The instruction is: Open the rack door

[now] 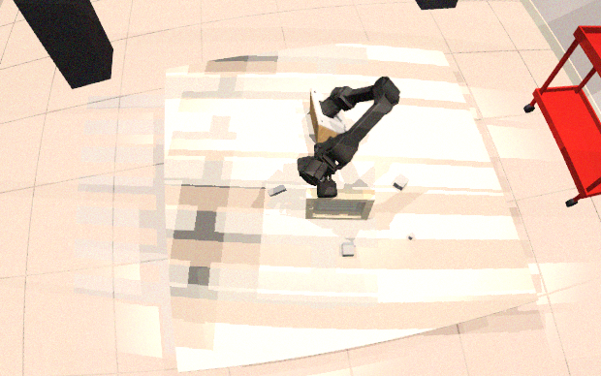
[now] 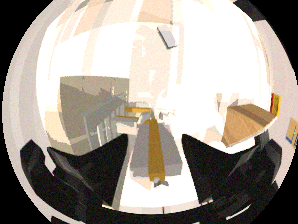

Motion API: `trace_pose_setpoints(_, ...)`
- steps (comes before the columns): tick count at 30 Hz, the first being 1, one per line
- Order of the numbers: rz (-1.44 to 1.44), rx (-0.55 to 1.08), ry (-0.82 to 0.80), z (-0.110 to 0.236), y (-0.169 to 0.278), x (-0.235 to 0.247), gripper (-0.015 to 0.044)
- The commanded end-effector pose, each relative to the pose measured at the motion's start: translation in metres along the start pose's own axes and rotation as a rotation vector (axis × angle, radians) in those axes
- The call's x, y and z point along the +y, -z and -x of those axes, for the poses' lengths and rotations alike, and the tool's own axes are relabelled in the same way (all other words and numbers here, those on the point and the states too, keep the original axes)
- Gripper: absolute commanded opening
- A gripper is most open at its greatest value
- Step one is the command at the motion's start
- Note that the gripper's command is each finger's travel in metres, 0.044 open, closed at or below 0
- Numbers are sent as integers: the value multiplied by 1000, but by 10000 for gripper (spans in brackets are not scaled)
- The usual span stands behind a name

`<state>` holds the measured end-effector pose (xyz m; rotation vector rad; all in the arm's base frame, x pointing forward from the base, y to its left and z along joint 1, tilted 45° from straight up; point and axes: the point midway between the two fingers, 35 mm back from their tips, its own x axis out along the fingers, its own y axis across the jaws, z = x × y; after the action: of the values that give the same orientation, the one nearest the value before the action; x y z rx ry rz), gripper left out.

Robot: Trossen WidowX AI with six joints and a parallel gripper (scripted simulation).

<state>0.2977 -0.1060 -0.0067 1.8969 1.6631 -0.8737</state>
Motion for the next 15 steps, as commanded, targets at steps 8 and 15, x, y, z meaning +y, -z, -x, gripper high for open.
trace_pose_setpoints(8, 547, -1, -3, 0, 0, 0, 281)
trace_pose_setpoints(15, 894, -1, -3, 0, 0, 0, 281)
